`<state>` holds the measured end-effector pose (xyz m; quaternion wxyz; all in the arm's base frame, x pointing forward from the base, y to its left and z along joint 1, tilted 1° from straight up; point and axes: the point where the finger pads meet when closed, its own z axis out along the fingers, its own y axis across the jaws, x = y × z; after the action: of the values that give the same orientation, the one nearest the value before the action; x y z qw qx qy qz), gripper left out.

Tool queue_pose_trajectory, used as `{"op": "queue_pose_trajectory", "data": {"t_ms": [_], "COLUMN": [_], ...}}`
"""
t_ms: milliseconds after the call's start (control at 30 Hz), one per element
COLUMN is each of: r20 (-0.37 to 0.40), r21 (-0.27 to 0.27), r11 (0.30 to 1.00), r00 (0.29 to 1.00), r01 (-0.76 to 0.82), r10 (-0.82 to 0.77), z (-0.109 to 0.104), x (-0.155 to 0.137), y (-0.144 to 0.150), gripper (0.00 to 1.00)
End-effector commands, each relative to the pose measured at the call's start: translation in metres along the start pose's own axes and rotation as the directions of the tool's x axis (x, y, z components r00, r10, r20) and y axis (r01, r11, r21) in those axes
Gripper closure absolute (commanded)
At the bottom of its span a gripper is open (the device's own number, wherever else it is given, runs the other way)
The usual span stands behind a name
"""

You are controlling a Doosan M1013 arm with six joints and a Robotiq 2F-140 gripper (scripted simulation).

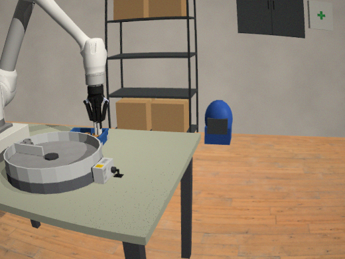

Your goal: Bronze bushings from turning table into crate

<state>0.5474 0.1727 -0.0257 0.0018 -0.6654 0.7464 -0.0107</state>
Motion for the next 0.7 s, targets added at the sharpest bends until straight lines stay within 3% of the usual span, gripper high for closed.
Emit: {"op": "queue_pose_trajectory", "data": {"t_ms": [0,633,667], "r20": [0.000,0.000,0.000], "r21": [0.000,0.000,0.000], "r11": [1.000,1.000,1.000], "r00": [1.000,1.000,1.000], "r01": [0.000,0.000,0.000], "r10": [0.000,0.000,0.000], "z": [-0.0001,-0.0001,-0.0001], "x": [-0.0001,-0.0001,-0.0001], "y": [0.0000,0.0000,0.0000], "gripper": [1.00,1.00,0.90]}}
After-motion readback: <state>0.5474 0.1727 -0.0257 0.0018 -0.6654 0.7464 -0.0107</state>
